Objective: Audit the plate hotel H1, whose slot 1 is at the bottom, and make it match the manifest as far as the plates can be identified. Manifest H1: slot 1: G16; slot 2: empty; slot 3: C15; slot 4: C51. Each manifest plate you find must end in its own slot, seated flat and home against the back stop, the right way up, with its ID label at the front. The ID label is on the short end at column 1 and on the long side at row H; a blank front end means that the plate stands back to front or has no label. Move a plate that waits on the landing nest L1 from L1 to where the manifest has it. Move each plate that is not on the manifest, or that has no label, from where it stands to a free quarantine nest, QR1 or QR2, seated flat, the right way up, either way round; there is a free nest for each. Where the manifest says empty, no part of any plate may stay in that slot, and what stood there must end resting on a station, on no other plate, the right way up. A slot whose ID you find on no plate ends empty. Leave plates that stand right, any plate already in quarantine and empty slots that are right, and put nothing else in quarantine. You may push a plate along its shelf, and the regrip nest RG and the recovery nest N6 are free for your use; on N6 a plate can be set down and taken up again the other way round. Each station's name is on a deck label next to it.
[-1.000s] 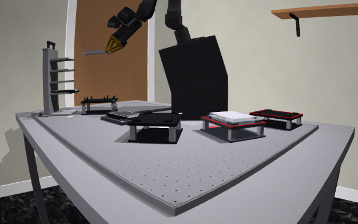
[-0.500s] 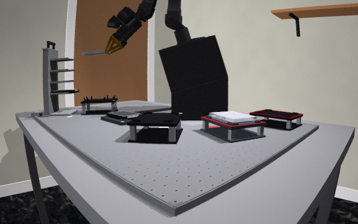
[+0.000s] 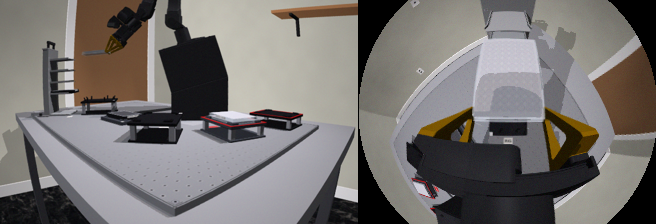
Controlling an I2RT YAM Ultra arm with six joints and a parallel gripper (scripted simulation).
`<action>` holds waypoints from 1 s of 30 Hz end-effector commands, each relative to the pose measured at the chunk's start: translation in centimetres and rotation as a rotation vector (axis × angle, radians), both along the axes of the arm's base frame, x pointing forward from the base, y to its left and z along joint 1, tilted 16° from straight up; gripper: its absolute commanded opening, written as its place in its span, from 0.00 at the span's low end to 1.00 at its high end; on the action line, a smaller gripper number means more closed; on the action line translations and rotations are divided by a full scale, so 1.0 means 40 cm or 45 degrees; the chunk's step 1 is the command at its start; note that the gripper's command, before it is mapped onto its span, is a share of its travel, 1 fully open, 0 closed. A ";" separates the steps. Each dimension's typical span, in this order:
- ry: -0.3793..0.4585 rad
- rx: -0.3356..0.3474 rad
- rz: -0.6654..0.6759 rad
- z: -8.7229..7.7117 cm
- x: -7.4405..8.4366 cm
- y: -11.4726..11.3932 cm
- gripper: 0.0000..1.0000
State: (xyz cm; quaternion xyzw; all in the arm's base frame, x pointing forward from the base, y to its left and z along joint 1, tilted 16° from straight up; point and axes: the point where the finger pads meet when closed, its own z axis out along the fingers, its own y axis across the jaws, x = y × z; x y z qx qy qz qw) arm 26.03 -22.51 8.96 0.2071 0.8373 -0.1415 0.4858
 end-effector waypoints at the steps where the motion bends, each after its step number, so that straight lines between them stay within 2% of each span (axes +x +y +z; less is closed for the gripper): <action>1: -0.019 -0.016 0.007 0.012 0.006 -0.002 0.86; 30: -0.020 -0.016 0.007 0.033 0.056 -0.029 0.86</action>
